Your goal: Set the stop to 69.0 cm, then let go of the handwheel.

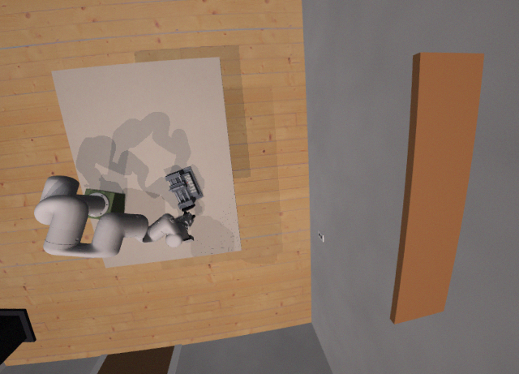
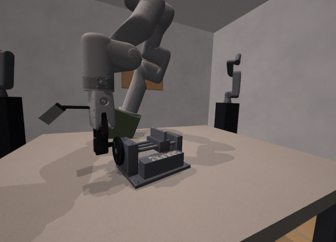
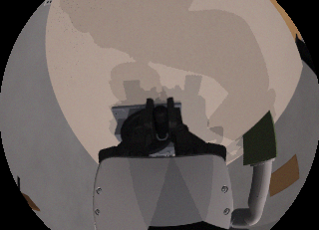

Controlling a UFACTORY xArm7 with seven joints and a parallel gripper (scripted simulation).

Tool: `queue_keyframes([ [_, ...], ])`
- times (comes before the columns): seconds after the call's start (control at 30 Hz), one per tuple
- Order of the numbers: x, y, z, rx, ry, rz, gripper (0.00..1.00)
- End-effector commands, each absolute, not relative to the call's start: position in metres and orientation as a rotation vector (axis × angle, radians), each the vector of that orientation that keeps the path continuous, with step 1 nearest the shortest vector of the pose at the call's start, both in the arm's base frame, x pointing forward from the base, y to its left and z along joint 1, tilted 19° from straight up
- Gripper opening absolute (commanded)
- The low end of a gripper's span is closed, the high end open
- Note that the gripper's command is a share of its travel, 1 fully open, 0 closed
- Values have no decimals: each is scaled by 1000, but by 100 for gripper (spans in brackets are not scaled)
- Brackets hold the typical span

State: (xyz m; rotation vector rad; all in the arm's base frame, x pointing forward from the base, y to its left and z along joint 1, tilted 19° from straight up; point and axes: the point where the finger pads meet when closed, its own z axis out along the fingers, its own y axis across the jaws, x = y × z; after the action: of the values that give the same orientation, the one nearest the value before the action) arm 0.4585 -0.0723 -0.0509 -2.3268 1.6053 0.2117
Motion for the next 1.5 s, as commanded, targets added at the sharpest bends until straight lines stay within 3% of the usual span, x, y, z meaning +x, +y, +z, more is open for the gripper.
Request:
queue_keyframes([
  [0.0,467,-73,-41,-2326,1605,204,6],
  [1.47,501,-48,-74,-2326,1605,204,6],
])
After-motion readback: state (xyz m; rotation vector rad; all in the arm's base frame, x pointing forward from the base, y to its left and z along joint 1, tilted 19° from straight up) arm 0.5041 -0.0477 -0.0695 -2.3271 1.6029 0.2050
